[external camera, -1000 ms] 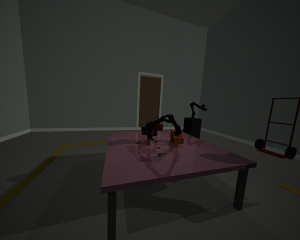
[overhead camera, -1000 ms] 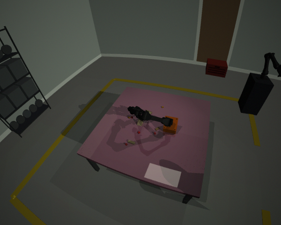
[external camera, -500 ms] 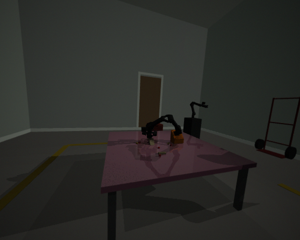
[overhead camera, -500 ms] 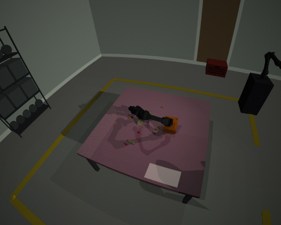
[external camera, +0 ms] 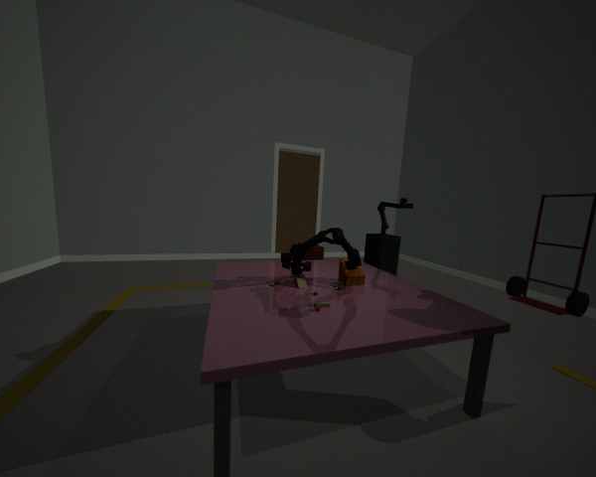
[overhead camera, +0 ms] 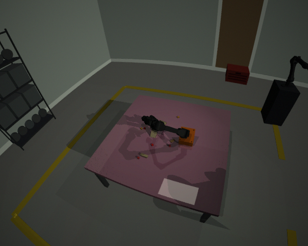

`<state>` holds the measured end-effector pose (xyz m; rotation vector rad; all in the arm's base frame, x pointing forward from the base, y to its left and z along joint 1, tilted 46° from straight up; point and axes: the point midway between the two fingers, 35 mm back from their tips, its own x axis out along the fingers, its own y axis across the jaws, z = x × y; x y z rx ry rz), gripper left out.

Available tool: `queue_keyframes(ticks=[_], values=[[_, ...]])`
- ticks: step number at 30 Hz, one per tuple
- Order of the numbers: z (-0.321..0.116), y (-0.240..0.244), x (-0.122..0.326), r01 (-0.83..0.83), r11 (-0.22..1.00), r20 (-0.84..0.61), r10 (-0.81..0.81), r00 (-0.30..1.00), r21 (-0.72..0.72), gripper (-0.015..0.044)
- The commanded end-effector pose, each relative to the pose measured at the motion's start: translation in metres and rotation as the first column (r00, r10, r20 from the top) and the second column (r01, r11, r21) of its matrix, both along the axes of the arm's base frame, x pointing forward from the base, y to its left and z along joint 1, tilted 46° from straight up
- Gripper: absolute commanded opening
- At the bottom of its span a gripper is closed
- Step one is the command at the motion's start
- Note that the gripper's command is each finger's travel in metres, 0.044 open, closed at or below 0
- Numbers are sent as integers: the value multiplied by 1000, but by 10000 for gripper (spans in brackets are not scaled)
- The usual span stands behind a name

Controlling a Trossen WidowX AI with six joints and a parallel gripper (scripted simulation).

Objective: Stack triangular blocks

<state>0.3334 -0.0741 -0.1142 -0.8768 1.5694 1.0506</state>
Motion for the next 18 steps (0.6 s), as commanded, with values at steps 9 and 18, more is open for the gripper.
queue_keyframes(ticks=[9, 18], values=[[-23, 5, -9, -28, 1000, -22, 28, 999, 7, 440], [-37, 7, -14, -46, 999, -30, 47, 998, 15, 440]])
